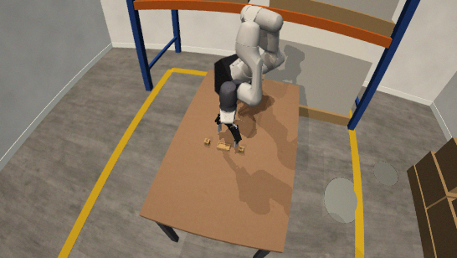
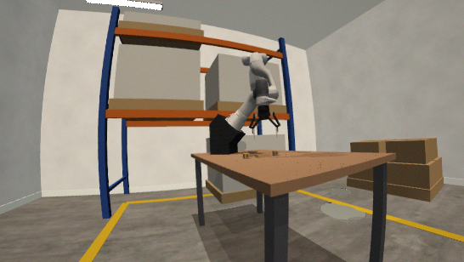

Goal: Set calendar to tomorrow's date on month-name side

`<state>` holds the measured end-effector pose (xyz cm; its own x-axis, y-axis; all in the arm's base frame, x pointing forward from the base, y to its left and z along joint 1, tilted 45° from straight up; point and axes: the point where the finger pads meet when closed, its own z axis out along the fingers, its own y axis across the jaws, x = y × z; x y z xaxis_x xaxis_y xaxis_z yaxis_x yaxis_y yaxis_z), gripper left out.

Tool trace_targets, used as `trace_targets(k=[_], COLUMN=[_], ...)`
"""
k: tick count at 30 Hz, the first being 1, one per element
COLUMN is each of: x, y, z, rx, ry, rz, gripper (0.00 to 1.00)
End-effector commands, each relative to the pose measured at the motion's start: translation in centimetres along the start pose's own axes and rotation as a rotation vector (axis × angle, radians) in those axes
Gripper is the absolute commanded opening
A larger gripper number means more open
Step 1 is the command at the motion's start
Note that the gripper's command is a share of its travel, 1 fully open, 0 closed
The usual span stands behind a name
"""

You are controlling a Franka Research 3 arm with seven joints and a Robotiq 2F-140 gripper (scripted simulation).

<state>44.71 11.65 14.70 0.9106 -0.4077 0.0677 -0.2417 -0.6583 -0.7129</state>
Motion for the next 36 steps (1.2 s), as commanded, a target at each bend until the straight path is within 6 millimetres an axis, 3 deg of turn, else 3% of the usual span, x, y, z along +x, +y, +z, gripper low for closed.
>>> trace_targets(k=[1,15,18,19,30,35,36], x=[0.6,3.4,3.4,4.0,5.9,6.2,6.2], y=[1.2,6.1,6.2,7.3,11.5,12.2,12.2], z=[0.3,0.4,0.4,0.3,0.0,-0.1,-0.1], rx=[-0.002,-0.004,-0.004,-0.005,-0.004,-0.003,-0.003], ry=[-0.013,-0.009,-0.009,-0.005,0.014,0.018,0.018], rz=[0.173,0.566,0.575,0.655,0.959,1.005,1.005], gripper=[1.00,1.00,1.00,1.00,1.00,1.00,0.29])
